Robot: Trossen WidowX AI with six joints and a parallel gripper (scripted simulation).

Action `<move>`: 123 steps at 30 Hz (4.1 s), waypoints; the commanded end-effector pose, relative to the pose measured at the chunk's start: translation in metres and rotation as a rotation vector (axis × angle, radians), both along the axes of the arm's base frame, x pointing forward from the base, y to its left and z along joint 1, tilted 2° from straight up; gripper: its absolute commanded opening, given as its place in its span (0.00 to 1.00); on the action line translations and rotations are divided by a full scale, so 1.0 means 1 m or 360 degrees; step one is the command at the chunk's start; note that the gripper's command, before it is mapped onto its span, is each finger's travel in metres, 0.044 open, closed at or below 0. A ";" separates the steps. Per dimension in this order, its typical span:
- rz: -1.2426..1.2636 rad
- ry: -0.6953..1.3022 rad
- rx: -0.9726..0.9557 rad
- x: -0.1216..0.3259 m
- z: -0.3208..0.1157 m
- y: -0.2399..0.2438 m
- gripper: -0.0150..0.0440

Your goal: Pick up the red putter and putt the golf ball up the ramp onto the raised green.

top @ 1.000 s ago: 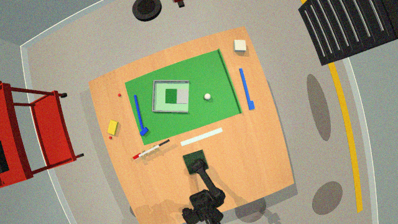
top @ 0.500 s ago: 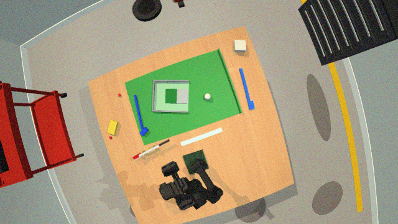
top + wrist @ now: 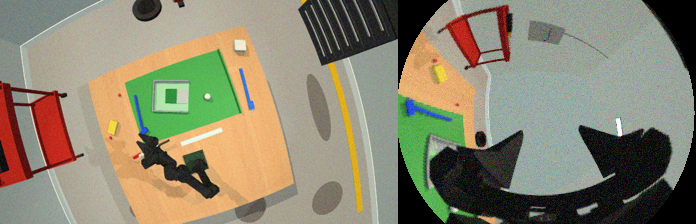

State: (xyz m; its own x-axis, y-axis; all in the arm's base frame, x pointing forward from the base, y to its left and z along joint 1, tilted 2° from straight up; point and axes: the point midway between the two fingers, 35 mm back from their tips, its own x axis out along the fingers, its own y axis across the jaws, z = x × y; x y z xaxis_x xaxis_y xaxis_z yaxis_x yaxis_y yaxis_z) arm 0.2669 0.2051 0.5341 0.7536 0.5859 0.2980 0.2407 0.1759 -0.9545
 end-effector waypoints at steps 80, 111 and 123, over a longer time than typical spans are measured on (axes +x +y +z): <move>0.0085 0.2715 -0.1170 -0.078 -0.489 0.007 0.64; 0.0084 0.2716 -0.1170 -0.074 -0.414 0.008 0.25; -0.0063 0.2784 -0.1056 -0.067 -0.396 -0.006 0.25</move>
State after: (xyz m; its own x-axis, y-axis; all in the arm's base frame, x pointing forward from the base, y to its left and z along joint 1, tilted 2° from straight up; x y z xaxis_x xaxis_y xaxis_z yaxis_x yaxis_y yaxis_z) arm 0.1943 0.2060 0.1386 -0.0842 0.2481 -0.9651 -0.9483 -0.3174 0.0011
